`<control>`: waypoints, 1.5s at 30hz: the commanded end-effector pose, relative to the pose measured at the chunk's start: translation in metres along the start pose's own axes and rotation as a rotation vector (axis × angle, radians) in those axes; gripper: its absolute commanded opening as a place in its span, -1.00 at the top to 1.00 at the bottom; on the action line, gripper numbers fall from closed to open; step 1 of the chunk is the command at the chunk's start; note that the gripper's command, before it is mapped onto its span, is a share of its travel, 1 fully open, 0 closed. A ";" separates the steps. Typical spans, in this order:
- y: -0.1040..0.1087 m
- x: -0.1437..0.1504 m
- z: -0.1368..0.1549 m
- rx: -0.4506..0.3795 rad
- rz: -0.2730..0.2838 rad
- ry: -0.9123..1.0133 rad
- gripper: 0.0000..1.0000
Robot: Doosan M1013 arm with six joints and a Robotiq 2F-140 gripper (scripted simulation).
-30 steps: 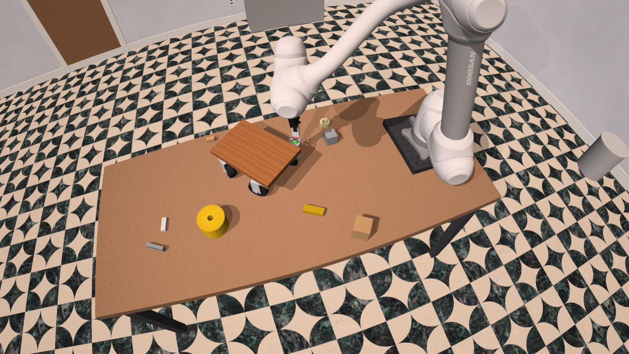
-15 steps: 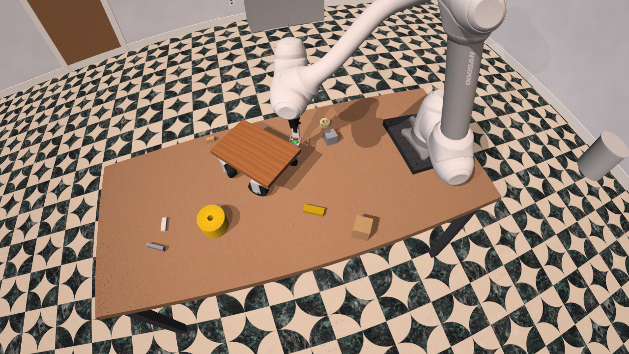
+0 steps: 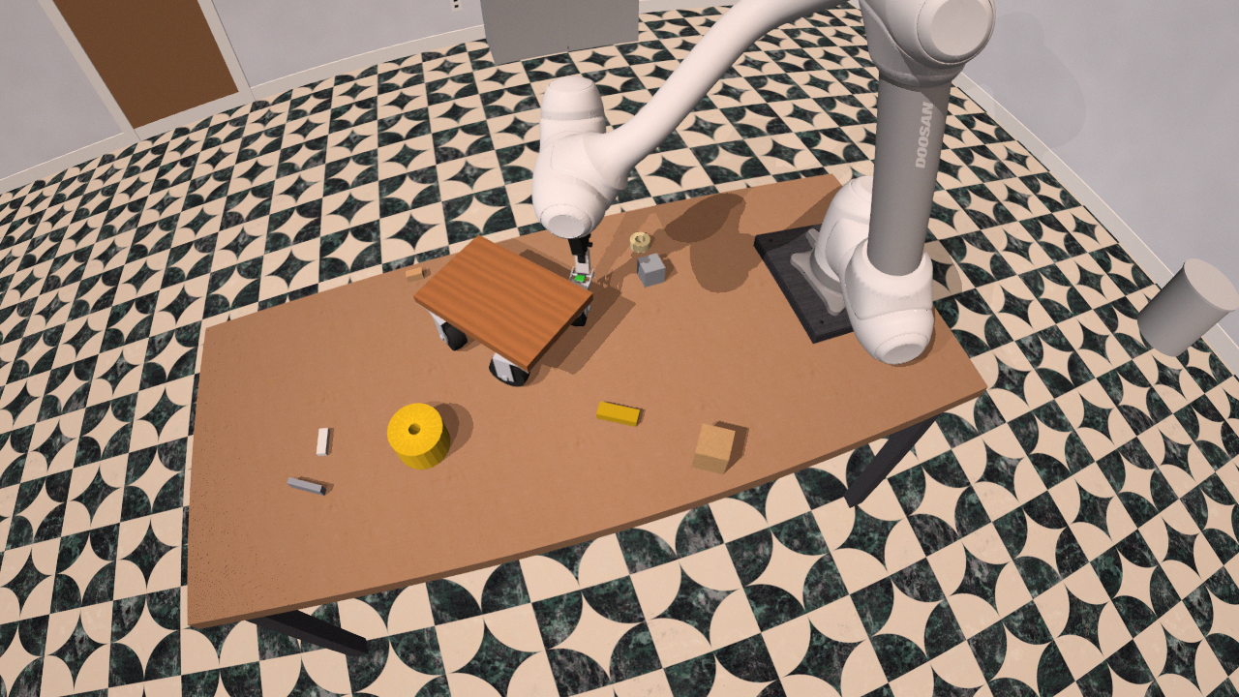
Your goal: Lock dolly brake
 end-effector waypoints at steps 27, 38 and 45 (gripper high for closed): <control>-0.002 0.000 0.000 0.000 0.000 0.000 1.00; 0.011 0.000 0.000 0.000 0.000 0.000 1.00; 0.039 0.000 0.000 0.000 0.000 0.000 1.00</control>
Point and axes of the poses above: the point where the finger pads meet when closed, its own y axis back along the fingers, its own x axis across the jaws, z = x × y, the point moved 5 cm from there along y, back along the fingers, and after that the axes turned 13 degrees about -y, right-handed, at the moved point
